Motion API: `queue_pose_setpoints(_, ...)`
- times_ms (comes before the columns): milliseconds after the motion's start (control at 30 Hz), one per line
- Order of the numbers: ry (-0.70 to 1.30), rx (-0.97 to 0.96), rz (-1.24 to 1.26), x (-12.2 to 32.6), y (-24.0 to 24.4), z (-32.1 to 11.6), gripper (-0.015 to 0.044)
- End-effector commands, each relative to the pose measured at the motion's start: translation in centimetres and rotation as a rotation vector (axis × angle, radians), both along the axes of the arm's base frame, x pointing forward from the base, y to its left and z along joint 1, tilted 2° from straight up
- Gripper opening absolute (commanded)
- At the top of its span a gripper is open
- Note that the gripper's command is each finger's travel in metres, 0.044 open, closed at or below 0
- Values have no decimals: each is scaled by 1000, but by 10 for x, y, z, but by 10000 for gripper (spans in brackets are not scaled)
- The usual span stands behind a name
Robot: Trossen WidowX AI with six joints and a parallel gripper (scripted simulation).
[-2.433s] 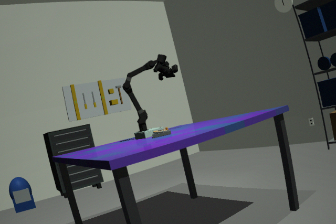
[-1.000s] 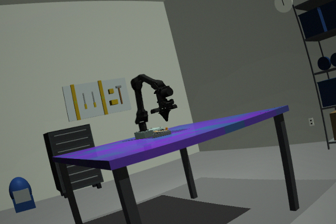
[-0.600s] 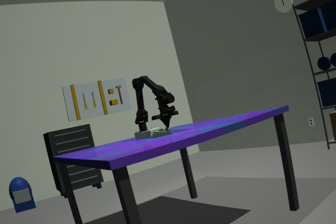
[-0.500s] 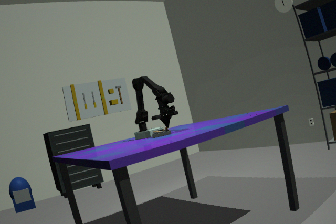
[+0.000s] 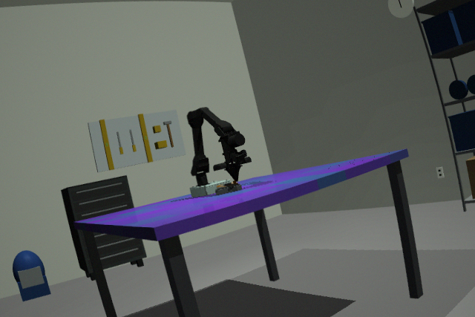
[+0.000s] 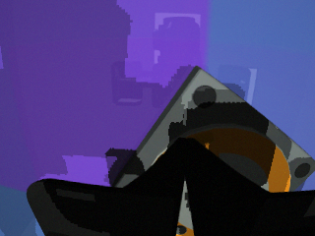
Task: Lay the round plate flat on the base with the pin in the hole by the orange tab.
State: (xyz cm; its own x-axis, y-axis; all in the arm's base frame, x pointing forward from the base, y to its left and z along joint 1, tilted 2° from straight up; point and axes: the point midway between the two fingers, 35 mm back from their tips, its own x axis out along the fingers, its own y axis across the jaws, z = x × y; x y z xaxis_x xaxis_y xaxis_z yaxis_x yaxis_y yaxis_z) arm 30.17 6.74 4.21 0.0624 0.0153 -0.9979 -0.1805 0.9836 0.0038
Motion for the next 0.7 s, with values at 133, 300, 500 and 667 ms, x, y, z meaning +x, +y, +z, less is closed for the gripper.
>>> queue_pose_setpoints(133,-1,-8,-5,4,-9,-1,0)
queue_pose_setpoints(300,-1,-9,-5,6,-11,-1,0)
queue_pose_setpoints(500,-1,-9,-5,7,-14,-1,0)
queue_pose_setpoints(667,-1,-9,-5,8,-17,-1,0)
